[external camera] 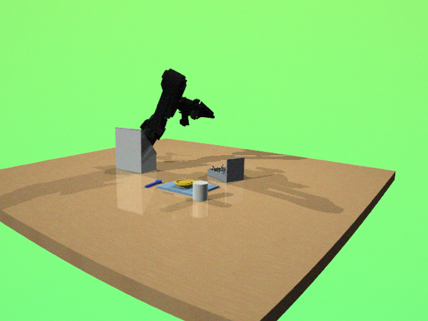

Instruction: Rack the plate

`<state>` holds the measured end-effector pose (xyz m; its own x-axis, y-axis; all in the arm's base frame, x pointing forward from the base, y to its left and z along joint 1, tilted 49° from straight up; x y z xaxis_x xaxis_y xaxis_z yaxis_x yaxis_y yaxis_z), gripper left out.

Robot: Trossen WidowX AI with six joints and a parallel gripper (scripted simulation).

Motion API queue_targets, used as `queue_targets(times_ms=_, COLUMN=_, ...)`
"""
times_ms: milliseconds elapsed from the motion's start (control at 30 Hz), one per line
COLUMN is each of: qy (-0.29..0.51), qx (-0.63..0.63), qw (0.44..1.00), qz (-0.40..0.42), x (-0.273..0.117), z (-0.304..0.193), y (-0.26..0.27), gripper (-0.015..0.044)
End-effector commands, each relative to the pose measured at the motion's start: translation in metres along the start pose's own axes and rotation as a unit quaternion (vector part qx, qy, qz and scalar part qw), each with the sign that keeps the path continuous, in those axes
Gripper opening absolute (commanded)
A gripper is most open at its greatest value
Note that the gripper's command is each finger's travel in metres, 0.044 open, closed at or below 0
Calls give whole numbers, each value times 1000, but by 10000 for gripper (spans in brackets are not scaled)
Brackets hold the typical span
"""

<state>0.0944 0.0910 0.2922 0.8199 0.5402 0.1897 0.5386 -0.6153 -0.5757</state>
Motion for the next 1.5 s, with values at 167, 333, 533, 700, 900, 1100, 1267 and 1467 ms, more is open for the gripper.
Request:
queue_targets(times_ms=167, qy=12, qx=-33, qw=999, qz=10, x=1, z=-2, y=-2, gripper=400)
queue_targets(times_ms=333, qy=23, qx=-68, qw=997, qz=19, x=3, z=-4, y=-4, gripper=400)
queue_targets(times_ms=533, qy=48, qx=-163, qw=985, qz=30, x=8, z=-12, y=-16, gripper=400)
queue_targets(times_ms=700, qy=66, qx=-244, qw=967, qz=41, x=14, z=-17, y=-26, gripper=400)
queue_targets(times_ms=900, qy=80, qx=-341, qw=935, qz=55, x=23, z=-20, y=-37, gripper=400)
queue_targets(times_ms=1100, qy=87, qx=-434, qw=894, qz=70, x=33, z=-22, y=-47, gripper=400)
queue_targets(times_ms=1267, qy=88, qx=-508, qw=853, qz=82, x=43, z=-22, y=-55, gripper=400)
queue_targets(times_ms=1467, qy=83, qx=-593, qw=796, qz=94, x=57, z=-20, y=-63, gripper=400)
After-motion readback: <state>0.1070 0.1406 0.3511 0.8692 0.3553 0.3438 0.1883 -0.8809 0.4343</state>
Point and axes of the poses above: the point midway between the two fingers, 35 mm back from their tips, its own x axis out along the fingers, its own y axis across the jaws, z = x × y, the point moved 2 cm from there along -x, back along the fingers, and after that the axes turned 9 degrees about -x, right-handed, at the moved point
